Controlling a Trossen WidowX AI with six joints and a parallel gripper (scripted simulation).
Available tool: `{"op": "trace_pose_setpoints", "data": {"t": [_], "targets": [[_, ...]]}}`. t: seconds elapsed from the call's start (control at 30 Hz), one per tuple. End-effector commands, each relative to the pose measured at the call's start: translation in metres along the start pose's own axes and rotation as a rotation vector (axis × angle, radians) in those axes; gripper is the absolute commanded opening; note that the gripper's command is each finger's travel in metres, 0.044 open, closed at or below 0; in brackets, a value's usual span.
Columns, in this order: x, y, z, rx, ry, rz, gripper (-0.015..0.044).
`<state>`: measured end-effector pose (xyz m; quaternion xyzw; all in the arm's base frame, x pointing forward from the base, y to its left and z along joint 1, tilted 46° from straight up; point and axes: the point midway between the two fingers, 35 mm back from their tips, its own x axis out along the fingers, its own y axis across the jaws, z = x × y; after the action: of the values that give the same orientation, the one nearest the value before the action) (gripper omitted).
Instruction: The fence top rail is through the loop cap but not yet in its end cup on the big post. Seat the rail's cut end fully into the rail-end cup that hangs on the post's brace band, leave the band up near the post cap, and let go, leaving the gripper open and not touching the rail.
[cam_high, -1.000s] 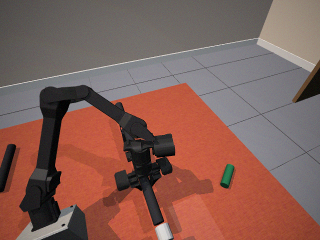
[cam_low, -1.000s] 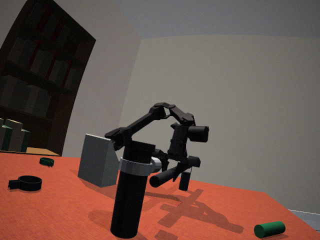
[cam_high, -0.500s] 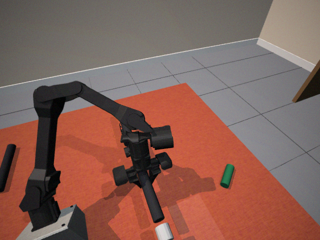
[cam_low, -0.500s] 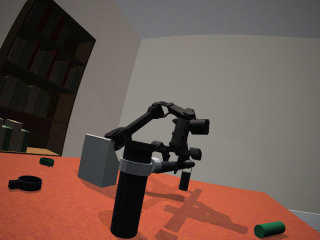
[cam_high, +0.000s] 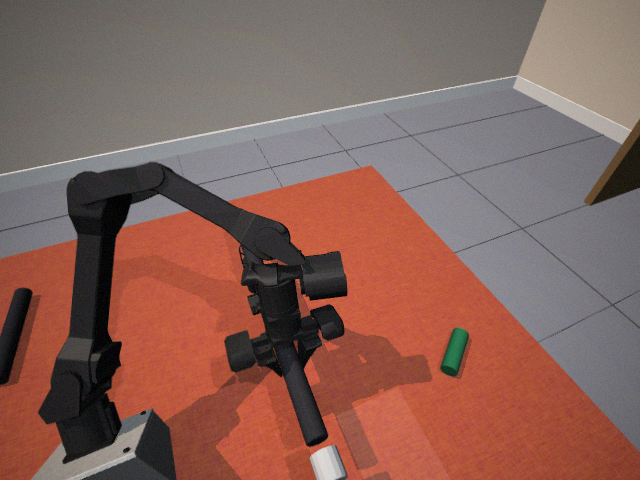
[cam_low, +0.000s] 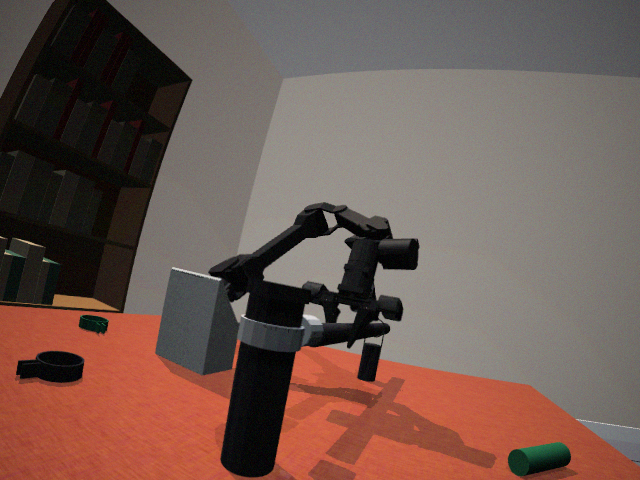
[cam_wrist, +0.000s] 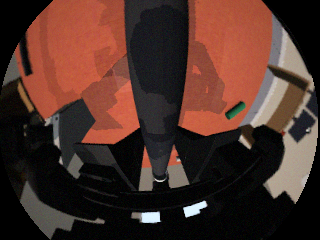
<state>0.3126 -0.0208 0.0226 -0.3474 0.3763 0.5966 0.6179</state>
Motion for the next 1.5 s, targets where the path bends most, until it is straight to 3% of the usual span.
{"op": "trace_pose_setpoints", "data": {"t": [0.0, 1.47], "targets": [[-0.003, -0.001, -0.004, -0.001, 0.001, -0.003, 0.0], [0.002, -0.001, -0.028, -0.008, -0.009, 0.002, 0.0]]}}
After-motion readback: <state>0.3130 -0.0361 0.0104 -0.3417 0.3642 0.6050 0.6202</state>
